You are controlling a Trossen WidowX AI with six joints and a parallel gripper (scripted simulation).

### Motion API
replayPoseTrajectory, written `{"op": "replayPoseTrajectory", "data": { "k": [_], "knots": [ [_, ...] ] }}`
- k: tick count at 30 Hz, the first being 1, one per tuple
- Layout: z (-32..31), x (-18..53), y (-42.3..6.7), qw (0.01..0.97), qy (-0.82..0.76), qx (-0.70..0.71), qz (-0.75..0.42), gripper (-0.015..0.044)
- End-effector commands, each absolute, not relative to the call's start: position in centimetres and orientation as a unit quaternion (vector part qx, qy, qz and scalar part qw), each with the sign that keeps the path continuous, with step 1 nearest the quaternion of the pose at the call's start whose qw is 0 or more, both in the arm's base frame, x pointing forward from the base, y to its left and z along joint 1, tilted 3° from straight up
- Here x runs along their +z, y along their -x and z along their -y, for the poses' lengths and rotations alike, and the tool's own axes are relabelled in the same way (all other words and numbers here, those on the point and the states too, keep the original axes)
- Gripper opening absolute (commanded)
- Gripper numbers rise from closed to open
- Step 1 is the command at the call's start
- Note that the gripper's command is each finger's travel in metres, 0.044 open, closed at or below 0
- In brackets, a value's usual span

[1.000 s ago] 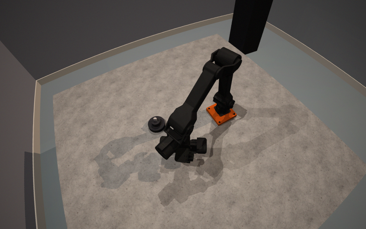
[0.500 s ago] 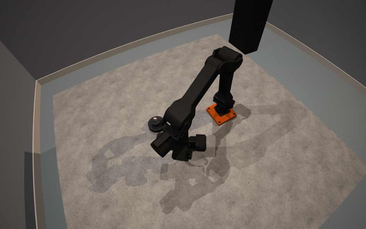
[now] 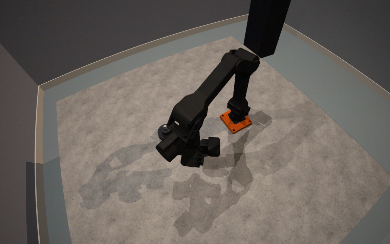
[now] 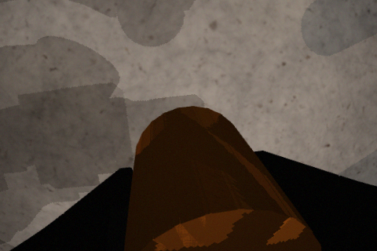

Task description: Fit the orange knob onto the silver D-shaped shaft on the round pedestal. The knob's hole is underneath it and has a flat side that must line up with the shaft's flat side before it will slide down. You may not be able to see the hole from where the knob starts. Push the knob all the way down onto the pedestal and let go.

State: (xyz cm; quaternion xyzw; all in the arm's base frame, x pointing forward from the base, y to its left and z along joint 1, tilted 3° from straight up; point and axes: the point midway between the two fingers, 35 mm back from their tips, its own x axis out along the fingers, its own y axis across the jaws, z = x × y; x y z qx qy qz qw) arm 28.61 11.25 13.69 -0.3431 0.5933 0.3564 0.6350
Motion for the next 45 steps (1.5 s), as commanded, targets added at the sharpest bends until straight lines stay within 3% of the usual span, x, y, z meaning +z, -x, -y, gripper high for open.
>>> {"op": "replayPoseTrajectory", "data": {
  "k": [1, 12, 45],
  "knots": [
    [-11.2, 15.6, -28.6, 0.64, 0.344, 0.357, -0.586, 0.0],
    [-11.0, 18.6, -28.3, 0.64, 0.344, 0.357, -0.586, 0.0],
    [-3.7, 16.2, -31.4, 0.64, 0.34, 0.354, -0.591, 0.0]
  ]
}}
